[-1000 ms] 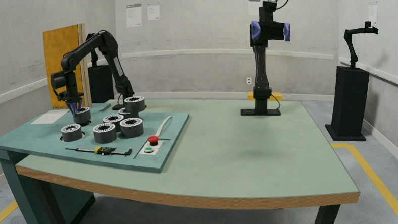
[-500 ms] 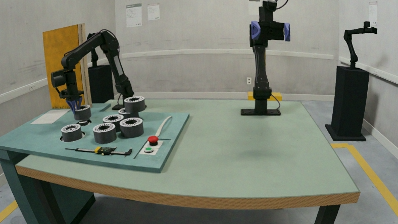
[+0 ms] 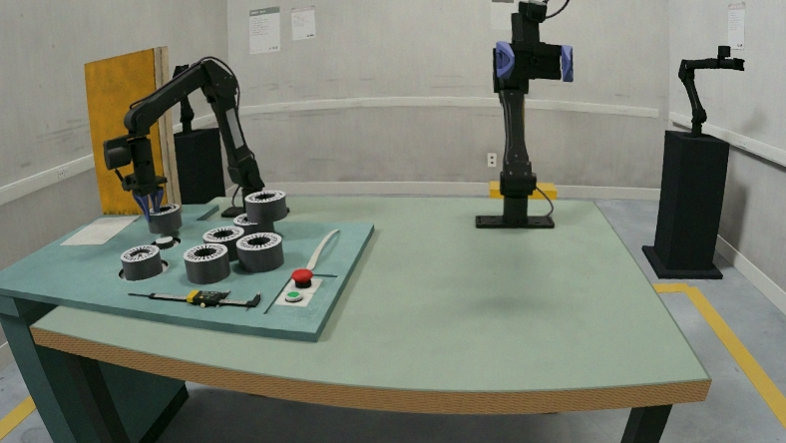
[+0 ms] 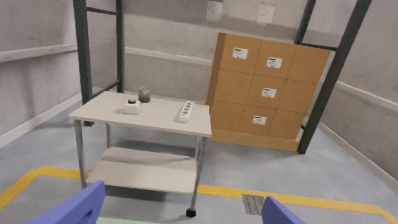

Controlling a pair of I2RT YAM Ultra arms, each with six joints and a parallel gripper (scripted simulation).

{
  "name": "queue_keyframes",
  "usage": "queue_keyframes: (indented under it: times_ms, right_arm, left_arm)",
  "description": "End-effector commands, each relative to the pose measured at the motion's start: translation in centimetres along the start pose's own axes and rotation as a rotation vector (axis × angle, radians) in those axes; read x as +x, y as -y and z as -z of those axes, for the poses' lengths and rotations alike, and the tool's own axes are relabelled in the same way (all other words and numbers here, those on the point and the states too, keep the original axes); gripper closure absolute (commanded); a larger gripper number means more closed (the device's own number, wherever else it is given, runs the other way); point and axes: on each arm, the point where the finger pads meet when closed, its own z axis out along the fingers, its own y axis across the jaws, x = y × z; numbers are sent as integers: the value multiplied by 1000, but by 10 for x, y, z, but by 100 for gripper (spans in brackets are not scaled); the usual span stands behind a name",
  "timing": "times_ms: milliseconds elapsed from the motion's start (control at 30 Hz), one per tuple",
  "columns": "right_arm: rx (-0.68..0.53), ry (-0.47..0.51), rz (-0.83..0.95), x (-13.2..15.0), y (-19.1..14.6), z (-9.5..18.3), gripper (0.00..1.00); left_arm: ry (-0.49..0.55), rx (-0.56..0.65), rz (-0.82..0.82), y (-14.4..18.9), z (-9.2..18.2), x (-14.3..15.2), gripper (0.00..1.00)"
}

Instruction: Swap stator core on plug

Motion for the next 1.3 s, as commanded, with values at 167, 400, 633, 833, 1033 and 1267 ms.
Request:
queue_keyframes:
  times_ms: [167, 400, 633, 833, 1033, 1267]
  right_arm:
    - [-76, 32, -46, -17, 7, 40, 100]
    - [-77, 33, -96, -36, 18, 39, 100]
    - [-67, 33, -145, -51, 30, 37, 100]
    - [-50, 7, -171, -53, 39, 31, 100]
    - [-53, 31, -217, -71, 48, 32, 100]
    - [-82, 39, -247, -81, 48, 41, 100]
  left_arm:
    - [32, -4, -6, 0, 9, -13, 0]
    - [32, -4, -6, 0, 9, -13, 0]
    - [32, -4, -6, 0, 9, -13, 0]
    - [32, -4, -6, 0, 9, -13, 0]
    - [32, -4, -6, 0, 9, -13, 0]
    - [32, -4, -6, 0, 9, -13, 0]
